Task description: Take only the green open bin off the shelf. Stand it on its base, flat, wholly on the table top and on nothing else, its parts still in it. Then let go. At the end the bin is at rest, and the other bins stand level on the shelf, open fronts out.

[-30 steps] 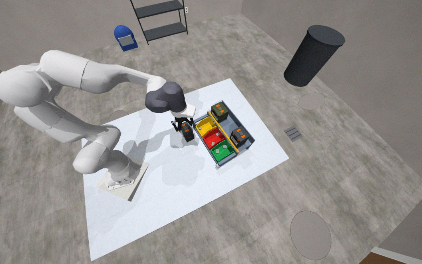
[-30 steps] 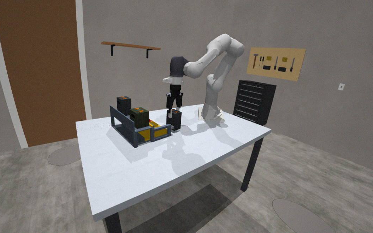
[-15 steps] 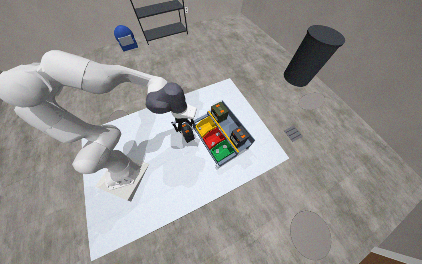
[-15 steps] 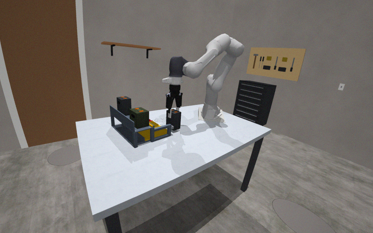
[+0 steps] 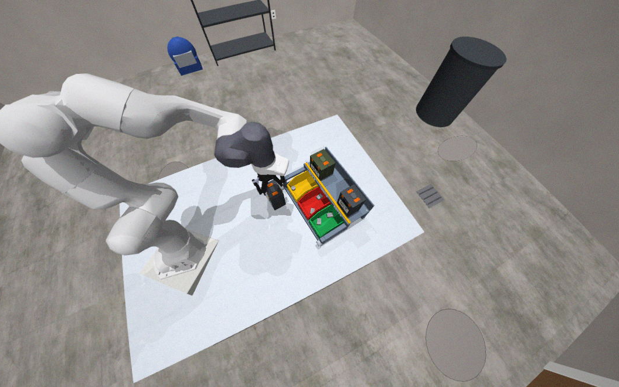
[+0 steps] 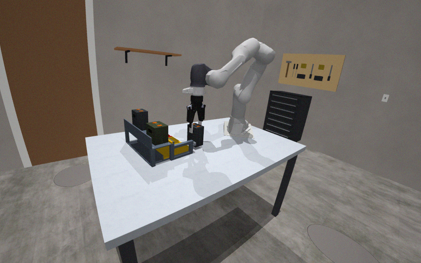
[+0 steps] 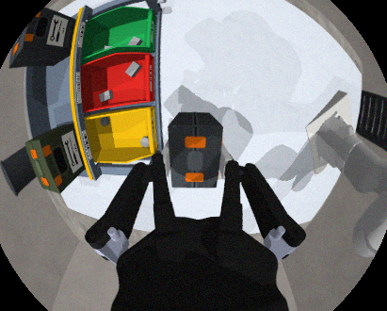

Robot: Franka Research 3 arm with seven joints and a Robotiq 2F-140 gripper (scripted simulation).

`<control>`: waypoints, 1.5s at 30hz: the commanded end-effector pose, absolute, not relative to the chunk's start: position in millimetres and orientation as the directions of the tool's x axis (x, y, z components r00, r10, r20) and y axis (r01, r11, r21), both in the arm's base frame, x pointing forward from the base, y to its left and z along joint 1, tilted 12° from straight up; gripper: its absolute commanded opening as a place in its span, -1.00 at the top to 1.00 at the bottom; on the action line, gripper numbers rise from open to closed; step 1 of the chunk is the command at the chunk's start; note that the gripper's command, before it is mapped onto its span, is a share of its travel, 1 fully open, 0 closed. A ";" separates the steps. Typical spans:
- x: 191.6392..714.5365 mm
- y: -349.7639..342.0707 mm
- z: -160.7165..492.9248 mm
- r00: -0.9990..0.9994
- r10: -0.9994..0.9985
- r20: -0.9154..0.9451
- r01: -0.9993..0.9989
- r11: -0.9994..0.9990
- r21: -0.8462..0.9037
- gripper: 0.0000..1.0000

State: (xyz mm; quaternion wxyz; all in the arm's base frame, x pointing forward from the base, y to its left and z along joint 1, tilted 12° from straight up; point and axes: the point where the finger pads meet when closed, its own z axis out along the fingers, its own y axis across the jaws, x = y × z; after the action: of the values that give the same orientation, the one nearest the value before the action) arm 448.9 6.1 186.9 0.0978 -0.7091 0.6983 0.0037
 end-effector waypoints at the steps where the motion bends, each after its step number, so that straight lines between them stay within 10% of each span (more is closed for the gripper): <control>1: 455.0 0.8 193.0 0.030 -0.991 -0.132 -0.988 -0.010 -0.151 1.00; 45: 452.8 -1.9 189.1 0.027 -0.990 -0.138 -0.990 -0.007 -0.140 1.00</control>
State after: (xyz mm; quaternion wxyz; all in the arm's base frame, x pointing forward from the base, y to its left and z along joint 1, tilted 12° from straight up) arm 450.0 0.5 186.1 0.0977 -0.7091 0.6983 0.0047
